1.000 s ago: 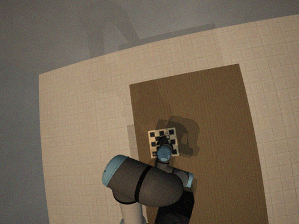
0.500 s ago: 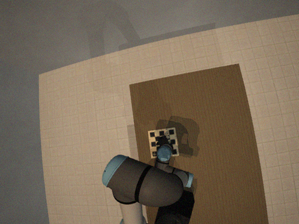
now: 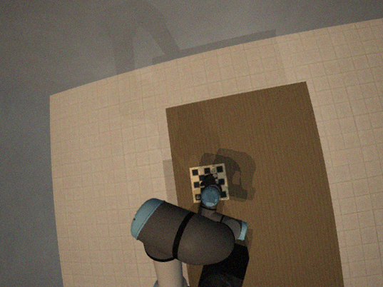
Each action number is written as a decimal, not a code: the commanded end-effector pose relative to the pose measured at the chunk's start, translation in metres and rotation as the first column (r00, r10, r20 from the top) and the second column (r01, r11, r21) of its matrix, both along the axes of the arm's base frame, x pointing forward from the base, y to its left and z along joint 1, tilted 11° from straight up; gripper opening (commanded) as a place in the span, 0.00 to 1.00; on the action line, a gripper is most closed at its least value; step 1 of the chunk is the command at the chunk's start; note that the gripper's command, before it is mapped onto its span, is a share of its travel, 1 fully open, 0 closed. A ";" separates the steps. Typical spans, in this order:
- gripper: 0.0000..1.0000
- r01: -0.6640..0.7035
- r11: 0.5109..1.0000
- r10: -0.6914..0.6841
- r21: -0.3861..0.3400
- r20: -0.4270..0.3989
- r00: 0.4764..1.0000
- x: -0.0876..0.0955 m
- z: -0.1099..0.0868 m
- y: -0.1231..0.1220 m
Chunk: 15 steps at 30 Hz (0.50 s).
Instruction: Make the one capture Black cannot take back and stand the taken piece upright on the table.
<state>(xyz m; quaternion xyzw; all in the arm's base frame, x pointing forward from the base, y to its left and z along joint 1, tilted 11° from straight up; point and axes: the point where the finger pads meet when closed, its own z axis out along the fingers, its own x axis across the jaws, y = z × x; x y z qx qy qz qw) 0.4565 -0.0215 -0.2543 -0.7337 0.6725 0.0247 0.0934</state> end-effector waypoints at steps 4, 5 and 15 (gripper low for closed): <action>0.68 -0.002 1.000 0.002 -0.003 0.005 1.000 0.004 0.001 -0.001; 0.68 -0.002 1.000 0.002 -0.003 0.005 1.000 0.004 0.001 -0.001; 0.68 -0.001 1.000 0.001 -0.003 0.005 1.000 0.004 0.001 -0.001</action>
